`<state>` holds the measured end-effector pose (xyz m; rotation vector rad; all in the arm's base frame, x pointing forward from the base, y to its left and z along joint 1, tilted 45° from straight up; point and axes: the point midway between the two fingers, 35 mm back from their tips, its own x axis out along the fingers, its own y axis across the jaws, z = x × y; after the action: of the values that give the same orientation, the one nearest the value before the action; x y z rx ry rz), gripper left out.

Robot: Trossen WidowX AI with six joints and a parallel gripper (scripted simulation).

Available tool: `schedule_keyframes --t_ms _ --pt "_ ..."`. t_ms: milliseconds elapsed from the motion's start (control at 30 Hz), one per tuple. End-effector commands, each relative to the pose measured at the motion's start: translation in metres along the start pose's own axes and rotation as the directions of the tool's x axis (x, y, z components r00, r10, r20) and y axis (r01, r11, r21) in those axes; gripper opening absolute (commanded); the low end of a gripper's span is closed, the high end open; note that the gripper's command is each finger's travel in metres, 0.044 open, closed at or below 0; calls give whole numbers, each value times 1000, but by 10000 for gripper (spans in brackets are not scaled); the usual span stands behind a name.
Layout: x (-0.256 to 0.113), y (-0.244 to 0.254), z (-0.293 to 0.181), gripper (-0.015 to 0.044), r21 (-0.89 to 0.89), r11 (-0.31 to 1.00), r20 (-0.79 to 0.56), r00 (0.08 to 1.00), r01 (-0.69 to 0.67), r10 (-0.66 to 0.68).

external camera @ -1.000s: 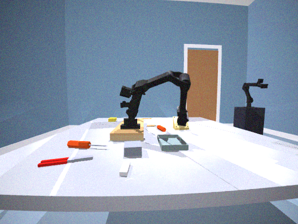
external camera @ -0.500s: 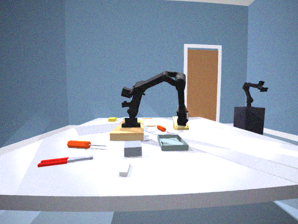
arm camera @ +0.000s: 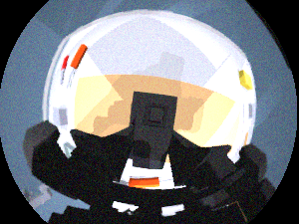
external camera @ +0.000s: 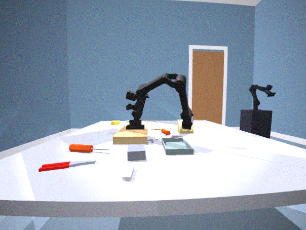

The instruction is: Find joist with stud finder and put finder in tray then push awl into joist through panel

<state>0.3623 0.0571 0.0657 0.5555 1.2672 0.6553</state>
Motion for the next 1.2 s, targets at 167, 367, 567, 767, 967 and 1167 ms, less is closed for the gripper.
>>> schedule_keyframes --t_ms 167,367,567,767,967,1167 --pt "0 -28 0 0 1 1000 0 1000 9 -9" --pt "-1 -46 0 0 0 1000 0 1000 10 -10" --pt "-1 -64 0 0 0 1000 0 1000 11 -11" --pt "-1 -82 0 0 -1 1000 0 1000 11 -11" --pt "-2 -100 0 0 -1 1000 0 1000 12 -12" --pt "-2 -118 0 0 -1 1000 1 1000 13 -13"
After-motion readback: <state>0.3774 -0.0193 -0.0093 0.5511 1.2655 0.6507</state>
